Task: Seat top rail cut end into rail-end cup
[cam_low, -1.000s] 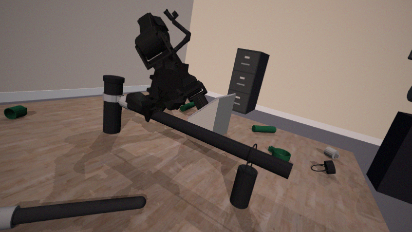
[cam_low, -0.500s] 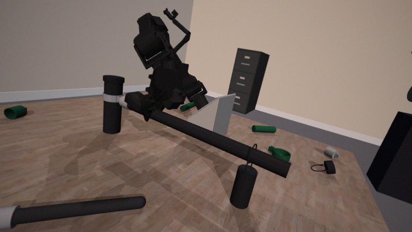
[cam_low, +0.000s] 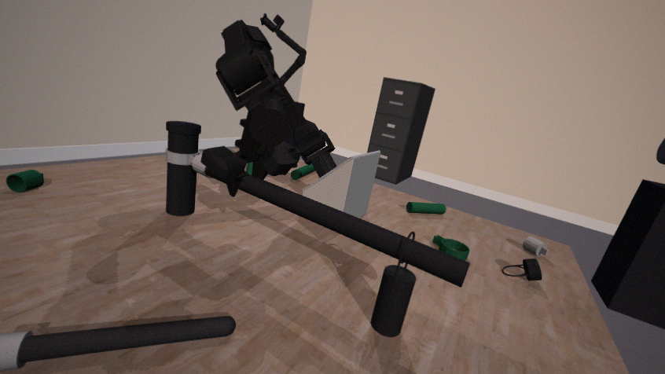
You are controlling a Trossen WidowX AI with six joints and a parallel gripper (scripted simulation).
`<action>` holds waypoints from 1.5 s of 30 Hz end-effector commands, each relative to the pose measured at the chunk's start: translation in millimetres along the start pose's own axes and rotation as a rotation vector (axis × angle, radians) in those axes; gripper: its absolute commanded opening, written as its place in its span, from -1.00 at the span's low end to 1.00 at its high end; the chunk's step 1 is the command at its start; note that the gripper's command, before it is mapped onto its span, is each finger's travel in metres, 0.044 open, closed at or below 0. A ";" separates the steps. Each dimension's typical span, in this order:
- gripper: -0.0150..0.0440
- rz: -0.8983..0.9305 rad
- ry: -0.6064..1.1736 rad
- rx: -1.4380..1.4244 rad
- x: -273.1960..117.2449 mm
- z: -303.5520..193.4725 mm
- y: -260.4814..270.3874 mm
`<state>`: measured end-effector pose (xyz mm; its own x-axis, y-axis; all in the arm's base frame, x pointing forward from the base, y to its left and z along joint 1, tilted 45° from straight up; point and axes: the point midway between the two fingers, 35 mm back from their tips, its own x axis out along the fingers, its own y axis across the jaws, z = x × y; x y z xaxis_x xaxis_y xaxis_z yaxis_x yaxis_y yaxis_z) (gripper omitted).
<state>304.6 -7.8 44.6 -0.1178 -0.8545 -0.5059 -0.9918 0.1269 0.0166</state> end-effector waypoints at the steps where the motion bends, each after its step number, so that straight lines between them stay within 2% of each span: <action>1: 0.75 -0.004 -0.002 -0.019 -8.9 5.6 -0.1; 4: 1.00 -0.010 -0.001 -0.047 -20.6 12.6 0.1; 10: 1.00 -0.022 0.005 -0.104 -44.8 26.7 2.8; 14: 1.00 -0.035 0.000 -0.103 -46.3 25.8 2.5; 20: 1.00 -0.112 -0.061 -0.119 -83.9 26.3 7.7; 45: 1.00 -0.112 -0.061 -0.119 -83.9 26.3 7.7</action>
<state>308.8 77.8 64.1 -0.0020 -0.8282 -0.5605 -0.9982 -0.0319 0.0507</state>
